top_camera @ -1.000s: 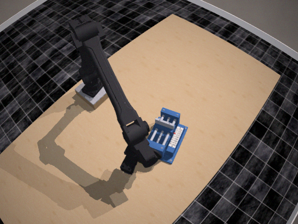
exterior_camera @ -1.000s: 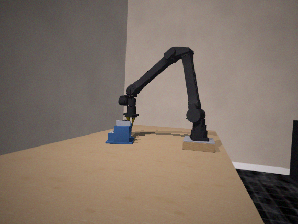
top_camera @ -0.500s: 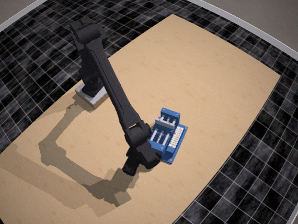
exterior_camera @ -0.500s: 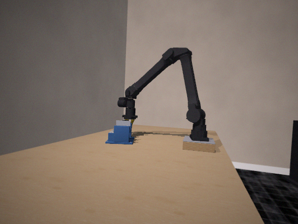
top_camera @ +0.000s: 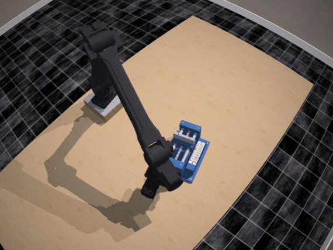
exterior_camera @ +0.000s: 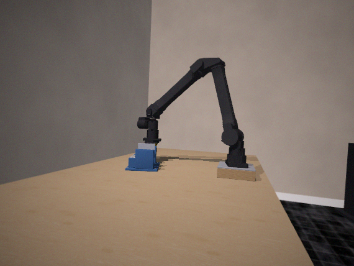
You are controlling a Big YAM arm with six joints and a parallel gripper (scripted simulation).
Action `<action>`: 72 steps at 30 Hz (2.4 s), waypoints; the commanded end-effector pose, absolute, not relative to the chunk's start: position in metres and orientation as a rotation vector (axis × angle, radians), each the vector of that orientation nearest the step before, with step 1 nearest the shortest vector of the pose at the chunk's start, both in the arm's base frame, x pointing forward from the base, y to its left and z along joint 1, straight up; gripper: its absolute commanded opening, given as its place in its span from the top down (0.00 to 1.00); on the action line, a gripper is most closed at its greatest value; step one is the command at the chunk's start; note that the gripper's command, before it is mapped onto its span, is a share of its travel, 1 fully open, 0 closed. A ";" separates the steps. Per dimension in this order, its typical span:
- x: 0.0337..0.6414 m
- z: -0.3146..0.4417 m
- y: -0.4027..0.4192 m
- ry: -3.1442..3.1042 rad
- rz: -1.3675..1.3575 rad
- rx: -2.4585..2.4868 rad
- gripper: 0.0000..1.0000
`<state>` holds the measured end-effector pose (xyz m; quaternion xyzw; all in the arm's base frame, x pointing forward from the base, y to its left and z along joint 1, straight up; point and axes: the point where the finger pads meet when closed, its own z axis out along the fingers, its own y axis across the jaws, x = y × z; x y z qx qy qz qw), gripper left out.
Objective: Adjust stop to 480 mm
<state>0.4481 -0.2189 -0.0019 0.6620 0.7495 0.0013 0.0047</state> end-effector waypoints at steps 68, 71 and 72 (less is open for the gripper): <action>0.526 0.024 -0.217 2.308 0.034 2.039 0.94; 0.526 0.025 -0.217 2.308 0.034 2.039 0.94; 0.526 0.025 -0.217 2.308 0.034 2.039 0.94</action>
